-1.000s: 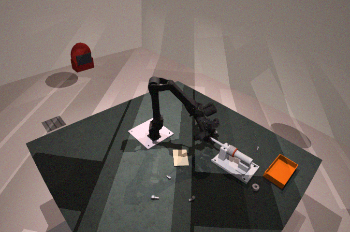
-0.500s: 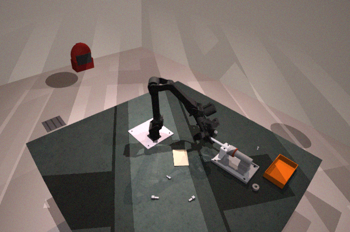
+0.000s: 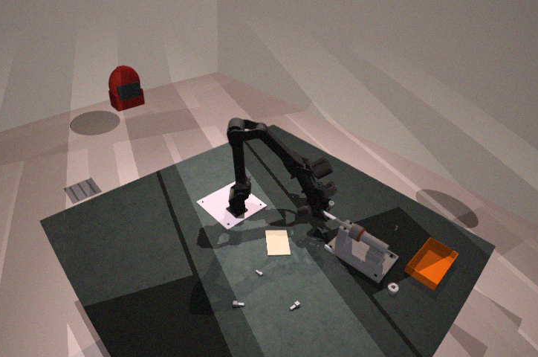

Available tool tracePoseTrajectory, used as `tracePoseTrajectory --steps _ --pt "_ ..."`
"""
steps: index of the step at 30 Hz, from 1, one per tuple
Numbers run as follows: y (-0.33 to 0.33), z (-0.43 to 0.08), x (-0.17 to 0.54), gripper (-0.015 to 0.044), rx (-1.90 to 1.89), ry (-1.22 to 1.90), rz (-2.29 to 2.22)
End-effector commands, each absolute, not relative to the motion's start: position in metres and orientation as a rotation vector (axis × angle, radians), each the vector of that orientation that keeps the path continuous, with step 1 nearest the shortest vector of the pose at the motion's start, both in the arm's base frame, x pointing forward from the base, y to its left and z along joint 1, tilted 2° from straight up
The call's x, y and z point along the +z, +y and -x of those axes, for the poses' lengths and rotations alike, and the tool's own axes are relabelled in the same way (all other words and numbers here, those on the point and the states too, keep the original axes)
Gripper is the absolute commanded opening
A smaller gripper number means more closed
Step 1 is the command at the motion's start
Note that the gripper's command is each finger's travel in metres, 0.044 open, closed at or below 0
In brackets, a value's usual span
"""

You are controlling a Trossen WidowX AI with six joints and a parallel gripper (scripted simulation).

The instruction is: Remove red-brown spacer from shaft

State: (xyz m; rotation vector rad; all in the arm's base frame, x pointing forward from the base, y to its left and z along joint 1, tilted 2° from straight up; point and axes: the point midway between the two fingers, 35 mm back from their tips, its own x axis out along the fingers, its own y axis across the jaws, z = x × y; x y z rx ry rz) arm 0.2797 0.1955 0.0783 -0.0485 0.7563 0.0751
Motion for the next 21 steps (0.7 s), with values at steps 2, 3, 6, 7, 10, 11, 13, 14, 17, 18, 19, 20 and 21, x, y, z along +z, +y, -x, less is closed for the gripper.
tracePoseTrajectory --steps 2,3,6,7,10,11,13,14,17,18,19,20,21 --pt "0.1950 -0.2789 0.0783 0.0000 0.072 0.756 0.046" --pt "0.1950 -0.2788 0.0783 0.0000 0.072 0.756 0.046" --pt "0.1950 -0.2785 0.0783 0.0000 0.072 0.756 0.046" --pt "0.1950 -0.2784 0.0783 0.0000 0.072 0.756 0.046" --pt "0.1950 -0.2781 0.0782 0.0000 0.072 0.756 0.046" --pt "0.1950 -0.2780 0.0782 0.0000 0.072 0.756 0.046" --pt "0.1950 -0.2778 0.0782 0.0000 0.072 0.756 0.046" --pt "0.1950 -0.2777 0.0782 0.0000 0.072 0.756 0.046" --pt "0.1949 -0.2774 0.0782 0.0000 0.072 0.756 0.046" --pt "0.1949 -0.2773 0.0782 0.0000 0.072 0.756 0.046" --pt "0.1949 -0.2772 0.0782 0.0000 0.072 0.756 0.046" --pt "0.1949 -0.2771 0.0782 0.0000 0.072 0.756 0.046" --pt "0.1949 -0.2770 0.0782 0.0000 0.072 0.756 0.046"
